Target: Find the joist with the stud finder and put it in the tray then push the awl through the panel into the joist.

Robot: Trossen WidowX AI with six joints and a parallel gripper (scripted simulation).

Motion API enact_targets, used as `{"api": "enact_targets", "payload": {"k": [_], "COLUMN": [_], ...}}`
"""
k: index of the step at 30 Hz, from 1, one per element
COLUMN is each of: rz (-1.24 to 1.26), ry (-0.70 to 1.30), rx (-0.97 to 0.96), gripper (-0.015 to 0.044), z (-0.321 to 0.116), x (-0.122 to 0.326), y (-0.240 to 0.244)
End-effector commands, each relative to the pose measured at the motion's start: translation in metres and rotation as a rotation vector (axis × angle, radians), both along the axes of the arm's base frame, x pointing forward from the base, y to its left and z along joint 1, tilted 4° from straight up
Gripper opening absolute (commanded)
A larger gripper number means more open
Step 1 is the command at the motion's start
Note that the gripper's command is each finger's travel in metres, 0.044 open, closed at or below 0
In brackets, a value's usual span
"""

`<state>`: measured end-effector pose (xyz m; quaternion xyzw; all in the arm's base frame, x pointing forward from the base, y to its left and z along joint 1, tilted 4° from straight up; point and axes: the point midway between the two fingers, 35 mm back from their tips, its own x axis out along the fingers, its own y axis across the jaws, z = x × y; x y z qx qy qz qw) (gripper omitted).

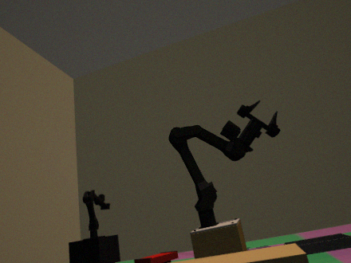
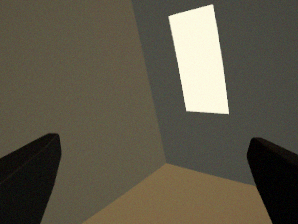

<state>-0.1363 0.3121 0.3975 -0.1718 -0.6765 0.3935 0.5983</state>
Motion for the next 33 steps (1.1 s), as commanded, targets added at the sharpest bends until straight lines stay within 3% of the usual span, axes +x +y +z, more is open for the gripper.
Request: {"api": "enact_targets", "payload": {"k": [1, 10, 19, 25, 33], "rz": [-0.006, -0.237, -0.455, -0.614, -0.856], "ry": [-0.002, 0.034, 0.14, 0.331, 0.683], "rx": [-0.004, -0.287, -0.51, -0.667, -0.847], "gripper": [0.0426, 0.044, 0.044, 0.044, 0.044], "z": [-0.001, -0.047, -0.095, -0.132, -0.192], "x": [0.002, 0.104, 0.216, 0.304, 0.408], "y": [0.001, 0.063, 0.075, 0.054, -0.016]}}
